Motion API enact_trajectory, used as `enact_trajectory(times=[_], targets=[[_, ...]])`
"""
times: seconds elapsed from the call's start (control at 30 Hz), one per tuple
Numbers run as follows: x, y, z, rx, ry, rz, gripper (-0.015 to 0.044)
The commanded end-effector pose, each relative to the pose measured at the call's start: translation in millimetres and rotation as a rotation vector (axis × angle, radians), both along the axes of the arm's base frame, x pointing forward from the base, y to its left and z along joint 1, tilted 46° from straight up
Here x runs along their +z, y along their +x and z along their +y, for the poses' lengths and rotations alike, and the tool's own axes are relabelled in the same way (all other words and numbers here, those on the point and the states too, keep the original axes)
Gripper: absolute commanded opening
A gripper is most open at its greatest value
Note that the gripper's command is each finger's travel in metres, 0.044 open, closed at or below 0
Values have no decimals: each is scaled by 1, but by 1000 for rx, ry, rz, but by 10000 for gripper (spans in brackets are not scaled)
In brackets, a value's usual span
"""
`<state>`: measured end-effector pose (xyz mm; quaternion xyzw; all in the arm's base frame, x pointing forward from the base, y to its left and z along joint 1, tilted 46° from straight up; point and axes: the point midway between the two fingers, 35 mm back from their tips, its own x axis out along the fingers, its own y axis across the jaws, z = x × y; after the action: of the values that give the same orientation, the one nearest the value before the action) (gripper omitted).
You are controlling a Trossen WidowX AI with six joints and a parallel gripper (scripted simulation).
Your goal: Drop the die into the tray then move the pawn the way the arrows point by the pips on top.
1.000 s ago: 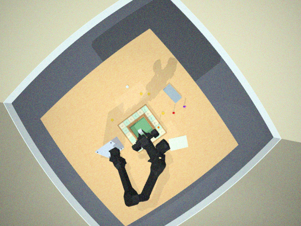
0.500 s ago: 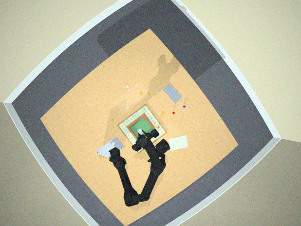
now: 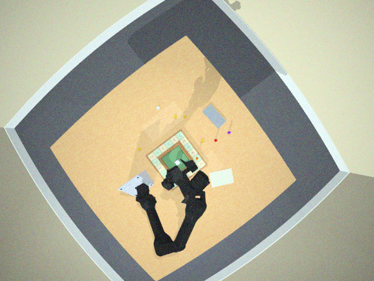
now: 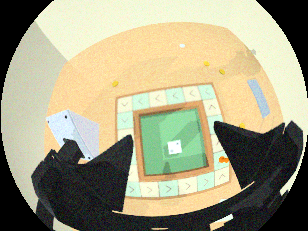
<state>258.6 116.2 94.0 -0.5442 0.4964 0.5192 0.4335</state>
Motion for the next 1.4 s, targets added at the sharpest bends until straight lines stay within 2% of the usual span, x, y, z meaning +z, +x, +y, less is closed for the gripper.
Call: enact_trajectory(times=[0.0,0.07,0.13,0.23,0.27,0.3,0.4,0.6,0.73,1.37], targets=[[-27,-4,-7,1,-339,-1,440],[-35,-1,-10,30,-550,-69,440],[-38,2,-9,62,-673,-131,440],[-38,2,-9,66,-687,-140,440],[-40,-3,-9,55,-600,-77,440],[-40,-3,-9,55,-600,-77,440],[-36,17,-13,-98,-604,-153,361],[-19,101,-47,-758,-597,-484,204],[-13,121,-60,-911,-589,-565,200],[-27,125,-75,-911,-589,-565,200]])
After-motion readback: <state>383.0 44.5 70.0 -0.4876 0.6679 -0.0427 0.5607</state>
